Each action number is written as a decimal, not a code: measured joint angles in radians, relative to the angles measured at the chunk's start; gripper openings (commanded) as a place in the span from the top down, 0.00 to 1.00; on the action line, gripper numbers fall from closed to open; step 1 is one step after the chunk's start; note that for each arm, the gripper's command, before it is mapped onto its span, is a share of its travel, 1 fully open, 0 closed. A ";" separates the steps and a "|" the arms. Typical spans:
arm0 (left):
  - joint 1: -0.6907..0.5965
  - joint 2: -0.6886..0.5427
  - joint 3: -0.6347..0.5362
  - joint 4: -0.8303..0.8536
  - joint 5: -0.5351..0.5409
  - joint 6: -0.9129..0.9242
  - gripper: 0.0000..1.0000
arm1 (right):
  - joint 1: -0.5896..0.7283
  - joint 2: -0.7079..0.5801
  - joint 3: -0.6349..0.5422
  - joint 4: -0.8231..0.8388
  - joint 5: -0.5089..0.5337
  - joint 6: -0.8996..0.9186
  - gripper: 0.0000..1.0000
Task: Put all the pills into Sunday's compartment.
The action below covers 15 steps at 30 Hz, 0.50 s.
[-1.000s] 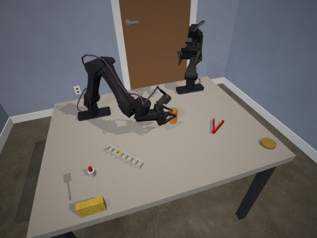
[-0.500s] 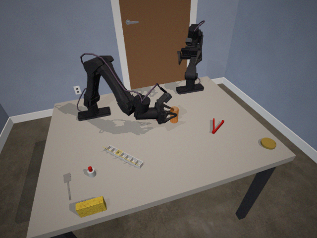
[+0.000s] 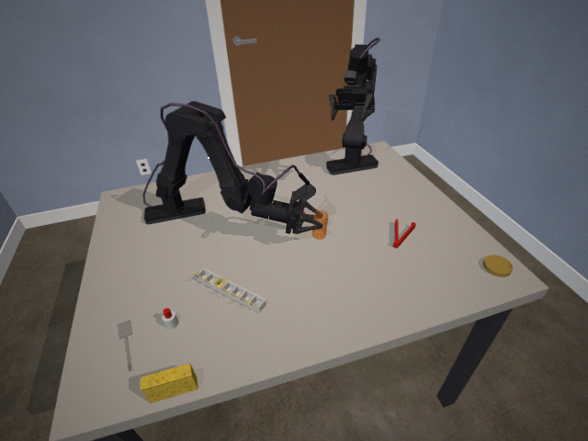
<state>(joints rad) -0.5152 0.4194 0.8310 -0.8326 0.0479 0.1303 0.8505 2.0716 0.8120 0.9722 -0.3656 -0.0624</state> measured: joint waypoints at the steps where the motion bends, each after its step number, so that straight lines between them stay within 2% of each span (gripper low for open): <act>1: 0.000 0.000 0.000 0.000 0.000 0.000 0.00 | 0.002 0.001 0.000 0.018 0.020 0.005 0.64; 7: 0.000 0.000 0.000 0.000 0.000 0.000 0.00 | 0.002 0.006 0.000 0.094 0.092 0.018 0.64; 15: 0.000 0.000 0.000 0.000 0.000 0.000 0.00 | 0.008 0.074 0.000 0.154 0.118 0.018 0.64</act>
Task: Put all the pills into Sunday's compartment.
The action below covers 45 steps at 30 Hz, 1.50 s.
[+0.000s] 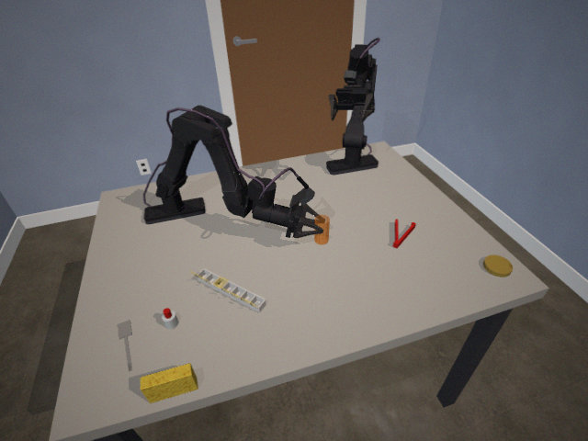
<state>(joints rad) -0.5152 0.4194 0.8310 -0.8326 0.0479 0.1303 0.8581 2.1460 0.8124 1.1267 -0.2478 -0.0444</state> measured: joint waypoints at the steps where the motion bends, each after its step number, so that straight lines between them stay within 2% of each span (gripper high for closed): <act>1: 0.000 0.000 0.000 0.000 0.000 0.000 0.00 | 0.000 0.009 0.000 0.007 0.001 0.000 0.64; 33: 0.000 0.000 0.000 0.000 0.000 0.000 0.00 | 0.000 0.126 0.000 0.171 0.006 0.001 0.64; 34: 0.000 0.000 0.000 0.000 0.000 0.000 0.00 | 0.000 0.126 0.000 0.171 0.006 0.001 0.52; 45: 0.000 0.000 0.000 0.000 0.000 0.000 0.00 | 0.000 0.126 0.000 0.171 0.006 0.001 0.52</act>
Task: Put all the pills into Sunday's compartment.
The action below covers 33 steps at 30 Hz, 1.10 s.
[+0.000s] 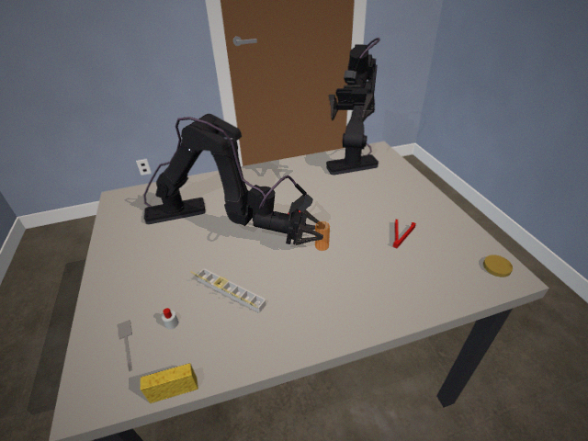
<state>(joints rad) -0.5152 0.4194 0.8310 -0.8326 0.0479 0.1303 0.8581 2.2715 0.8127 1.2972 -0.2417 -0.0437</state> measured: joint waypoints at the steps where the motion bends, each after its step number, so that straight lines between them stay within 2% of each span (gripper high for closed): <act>1: 0.000 0.000 0.000 0.000 0.000 0.000 0.00 | 0.000 0.000 0.000 0.000 0.000 0.000 0.52; 5: 0.000 0.000 0.000 0.000 0.000 0.000 0.00 | 0.000 0.000 0.000 0.000 0.000 0.000 0.52; 6: 0.000 0.000 0.000 0.000 0.000 0.000 0.00 | 0.000 0.000 0.000 0.000 0.000 0.000 0.44; 12: 0.000 0.000 0.000 0.000 0.000 0.000 0.00 | 0.000 0.000 -0.007 0.004 0.000 0.000 0.44; 16: 0.000 0.000 0.000 0.000 0.000 0.000 0.00 | -0.010 -0.032 -0.089 0.006 -0.008 0.000 0.44; 22: 0.000 0.000 0.000 0.000 0.000 0.000 0.00 | -0.053 -0.149 -0.266 0.028 -0.035 0.000 0.44; 33: 0.000 0.000 0.000 0.000 0.000 0.000 0.00 | -0.059 -0.183 -0.287 0.041 -0.049 0.000 0.44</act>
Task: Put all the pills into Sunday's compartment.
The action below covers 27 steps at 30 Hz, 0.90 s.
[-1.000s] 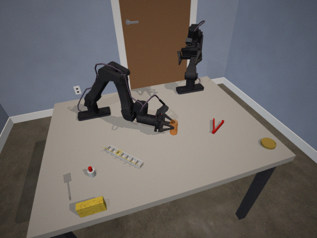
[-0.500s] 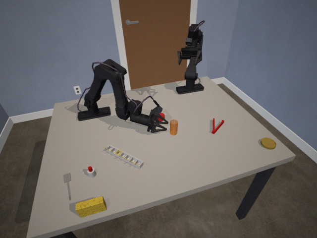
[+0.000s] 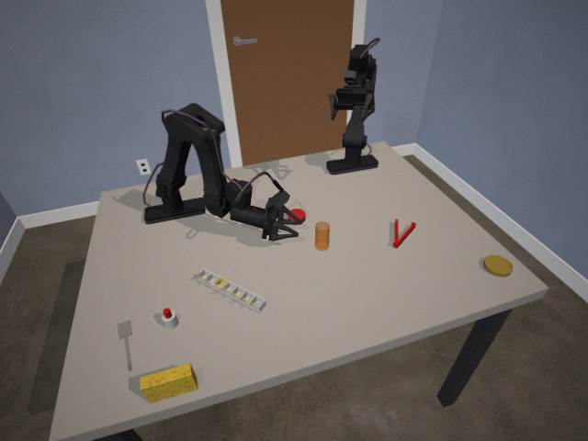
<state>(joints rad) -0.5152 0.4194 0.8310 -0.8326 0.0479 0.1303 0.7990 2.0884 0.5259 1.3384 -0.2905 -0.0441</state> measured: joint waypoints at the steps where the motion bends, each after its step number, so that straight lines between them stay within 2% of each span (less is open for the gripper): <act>1: 0.000 0.000 0.000 0.000 0.000 0.000 0.00 | -0.003 -0.012 -0.007 -0.002 0.001 0.000 0.44; 14: 0.000 0.000 0.000 0.000 0.000 0.000 0.00 | -0.083 -0.304 -0.127 -0.102 0.057 0.008 0.44; 19: 0.000 0.000 0.000 0.000 0.000 0.000 0.00 | -0.139 -0.490 -0.167 -0.206 0.088 0.012 0.44; 27: 0.000 0.000 0.000 0.000 0.000 0.000 0.00 | -0.277 -0.857 -0.169 -0.455 0.146 0.021 0.44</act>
<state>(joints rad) -0.5152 0.4194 0.8310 -0.8326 0.0479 0.1303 0.5217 1.2316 0.3565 0.8833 -0.1440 -0.0227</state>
